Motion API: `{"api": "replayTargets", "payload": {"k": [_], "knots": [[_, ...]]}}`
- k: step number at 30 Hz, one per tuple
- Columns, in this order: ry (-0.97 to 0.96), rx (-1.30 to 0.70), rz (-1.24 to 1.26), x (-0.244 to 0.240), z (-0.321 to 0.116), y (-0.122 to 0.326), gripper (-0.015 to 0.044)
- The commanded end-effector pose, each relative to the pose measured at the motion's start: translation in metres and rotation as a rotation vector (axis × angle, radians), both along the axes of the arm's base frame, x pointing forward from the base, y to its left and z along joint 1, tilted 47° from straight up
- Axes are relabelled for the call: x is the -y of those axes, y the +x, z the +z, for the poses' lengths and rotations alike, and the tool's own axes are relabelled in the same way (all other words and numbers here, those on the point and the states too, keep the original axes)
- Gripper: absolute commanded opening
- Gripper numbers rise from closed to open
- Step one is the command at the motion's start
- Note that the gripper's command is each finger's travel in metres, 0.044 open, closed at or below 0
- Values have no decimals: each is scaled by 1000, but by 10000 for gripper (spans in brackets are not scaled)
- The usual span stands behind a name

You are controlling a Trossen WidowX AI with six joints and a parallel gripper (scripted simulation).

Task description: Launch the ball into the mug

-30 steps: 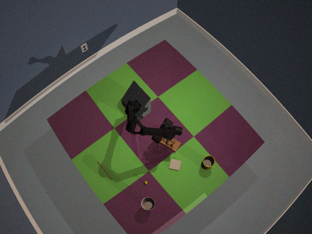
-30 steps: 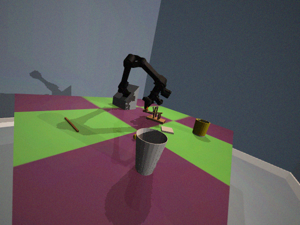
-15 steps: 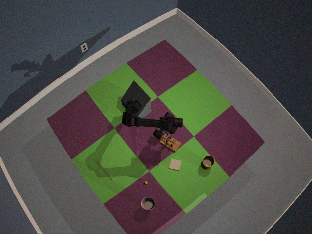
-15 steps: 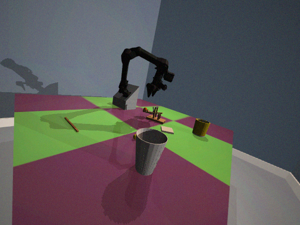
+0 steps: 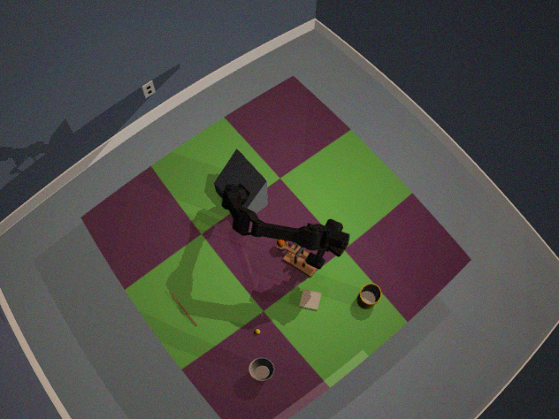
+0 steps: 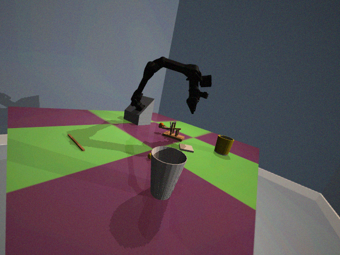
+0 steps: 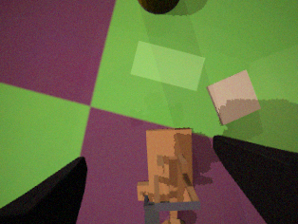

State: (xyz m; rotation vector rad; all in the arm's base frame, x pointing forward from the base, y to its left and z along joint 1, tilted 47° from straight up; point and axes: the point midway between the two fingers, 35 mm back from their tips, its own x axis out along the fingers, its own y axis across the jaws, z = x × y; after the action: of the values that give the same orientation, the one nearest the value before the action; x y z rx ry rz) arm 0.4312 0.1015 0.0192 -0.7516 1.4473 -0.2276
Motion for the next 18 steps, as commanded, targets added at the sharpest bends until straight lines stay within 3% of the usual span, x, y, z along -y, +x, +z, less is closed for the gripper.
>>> {"api": "replayTargets", "payload": {"k": [1,10,18], "knots": [[21,85,77,-14,5,38,440],[41,317,256,-48,34,125,440],[48,361,266,-53,35,137,440]]}}
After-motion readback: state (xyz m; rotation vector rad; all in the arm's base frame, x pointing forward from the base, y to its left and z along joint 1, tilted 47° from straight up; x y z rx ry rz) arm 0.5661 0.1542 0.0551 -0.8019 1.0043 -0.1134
